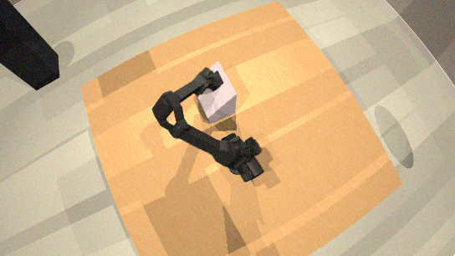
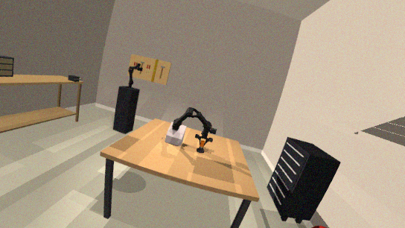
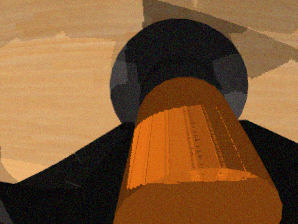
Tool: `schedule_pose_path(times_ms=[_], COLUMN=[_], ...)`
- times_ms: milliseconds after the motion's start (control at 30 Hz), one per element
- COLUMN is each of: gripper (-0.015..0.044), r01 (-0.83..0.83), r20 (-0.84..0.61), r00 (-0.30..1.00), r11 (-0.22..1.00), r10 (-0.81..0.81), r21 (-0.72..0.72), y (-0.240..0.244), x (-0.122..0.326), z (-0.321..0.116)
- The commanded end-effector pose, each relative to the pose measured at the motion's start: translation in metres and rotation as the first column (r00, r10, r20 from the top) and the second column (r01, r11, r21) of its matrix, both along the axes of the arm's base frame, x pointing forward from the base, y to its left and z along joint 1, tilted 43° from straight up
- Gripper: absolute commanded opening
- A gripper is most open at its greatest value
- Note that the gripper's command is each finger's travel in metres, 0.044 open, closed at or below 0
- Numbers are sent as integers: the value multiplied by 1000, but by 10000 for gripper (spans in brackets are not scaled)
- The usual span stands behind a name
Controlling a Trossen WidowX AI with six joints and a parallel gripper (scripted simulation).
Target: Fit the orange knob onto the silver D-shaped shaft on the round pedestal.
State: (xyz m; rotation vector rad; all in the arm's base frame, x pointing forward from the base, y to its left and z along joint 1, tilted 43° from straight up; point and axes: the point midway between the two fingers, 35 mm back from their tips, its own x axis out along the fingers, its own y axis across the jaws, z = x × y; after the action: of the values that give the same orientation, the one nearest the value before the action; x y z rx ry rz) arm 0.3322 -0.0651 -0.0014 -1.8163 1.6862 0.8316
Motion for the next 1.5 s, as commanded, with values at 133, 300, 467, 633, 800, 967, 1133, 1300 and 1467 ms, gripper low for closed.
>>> schedule_pose_path(times_ms=[133, 300, 467, 633, 800, 967, 1133, 1300, 1467], gripper=[0, 0, 0, 0, 0, 0, 0, 0, 0], r01=[-124, -154, -154, -154, -154, -154, -154, -154, -243], r20=[-109, -137, -137, -137, -137, -137, -137, -137, -218], r00=[986, 979, 979, 979, 979, 979, 979, 979, 946], r11=[992, 988, 988, 988, 988, 988, 988, 988, 970], r10=[123, 153, 153, 153, 153, 153, 153, 153, 240], r21=[1, 3, 3, 3, 3, 3, 3, 3, 15], y=[2, 1, 0, -2, -1, -1, -1, 2, 2], x=[1, 0, 1, 1, 1, 1, 0, 0, 0], z=[2, 0, -1, -1, -1, -2, -1, 2, 2])
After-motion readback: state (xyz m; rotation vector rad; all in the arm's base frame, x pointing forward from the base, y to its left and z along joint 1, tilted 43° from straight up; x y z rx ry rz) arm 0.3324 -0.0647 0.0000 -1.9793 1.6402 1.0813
